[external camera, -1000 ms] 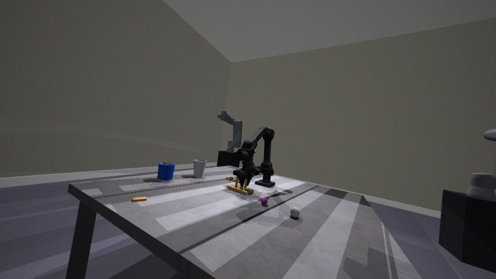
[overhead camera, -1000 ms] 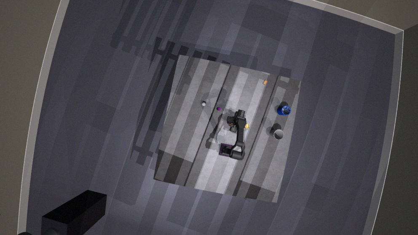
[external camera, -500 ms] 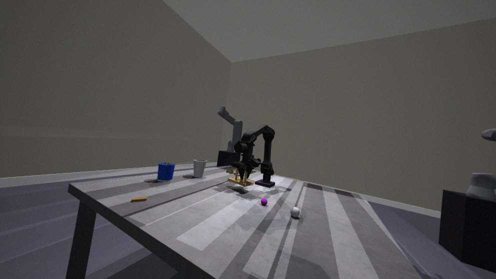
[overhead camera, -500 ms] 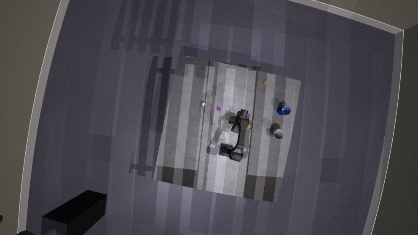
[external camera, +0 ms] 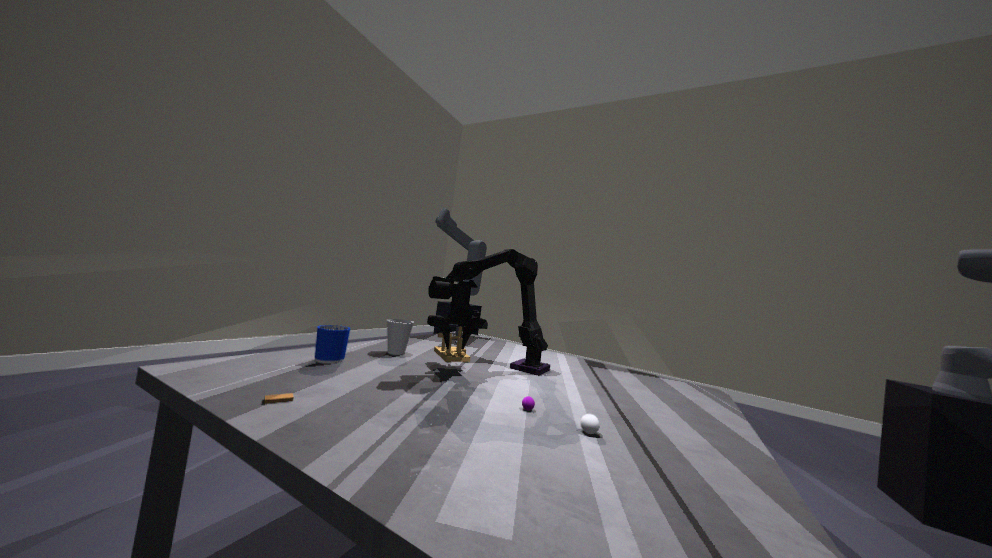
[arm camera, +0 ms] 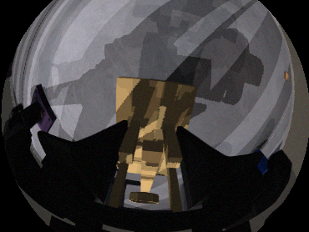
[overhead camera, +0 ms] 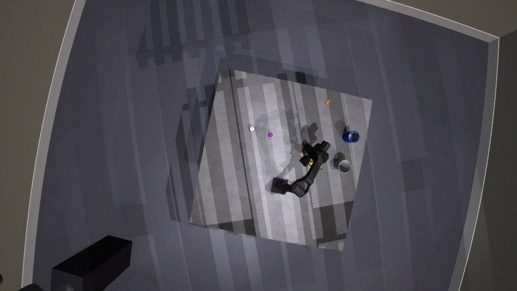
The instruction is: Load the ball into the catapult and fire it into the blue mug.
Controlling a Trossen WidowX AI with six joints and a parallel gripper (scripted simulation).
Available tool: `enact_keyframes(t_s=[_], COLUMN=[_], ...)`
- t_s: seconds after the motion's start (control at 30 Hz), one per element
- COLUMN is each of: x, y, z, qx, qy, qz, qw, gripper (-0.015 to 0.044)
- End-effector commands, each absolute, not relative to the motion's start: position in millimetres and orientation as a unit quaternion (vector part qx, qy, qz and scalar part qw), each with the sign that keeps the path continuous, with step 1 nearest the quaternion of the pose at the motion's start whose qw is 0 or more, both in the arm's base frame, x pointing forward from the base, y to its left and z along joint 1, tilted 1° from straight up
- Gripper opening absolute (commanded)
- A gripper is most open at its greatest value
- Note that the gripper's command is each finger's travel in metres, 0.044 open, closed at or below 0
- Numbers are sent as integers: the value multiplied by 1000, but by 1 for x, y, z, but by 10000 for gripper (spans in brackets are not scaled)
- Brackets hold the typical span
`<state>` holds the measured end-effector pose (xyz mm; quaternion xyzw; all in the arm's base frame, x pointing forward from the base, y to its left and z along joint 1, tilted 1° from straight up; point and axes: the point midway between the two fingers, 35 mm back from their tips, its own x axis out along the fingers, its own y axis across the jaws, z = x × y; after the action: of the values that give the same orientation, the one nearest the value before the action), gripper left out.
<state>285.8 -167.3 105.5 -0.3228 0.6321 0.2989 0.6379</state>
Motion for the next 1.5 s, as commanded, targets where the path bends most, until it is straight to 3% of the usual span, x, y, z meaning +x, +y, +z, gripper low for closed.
enact_keyframes(t_s=[0.0, 0.17, 1.47], x=[276, 272, 275], y=[-212, -240, -243], z=[110, 110, 65], qx=[-277, -250, -248], qy=[652, 662, 664], qz=[244, 216, 221], qw=[662, 673, 670], gripper=[0, 0, 0])
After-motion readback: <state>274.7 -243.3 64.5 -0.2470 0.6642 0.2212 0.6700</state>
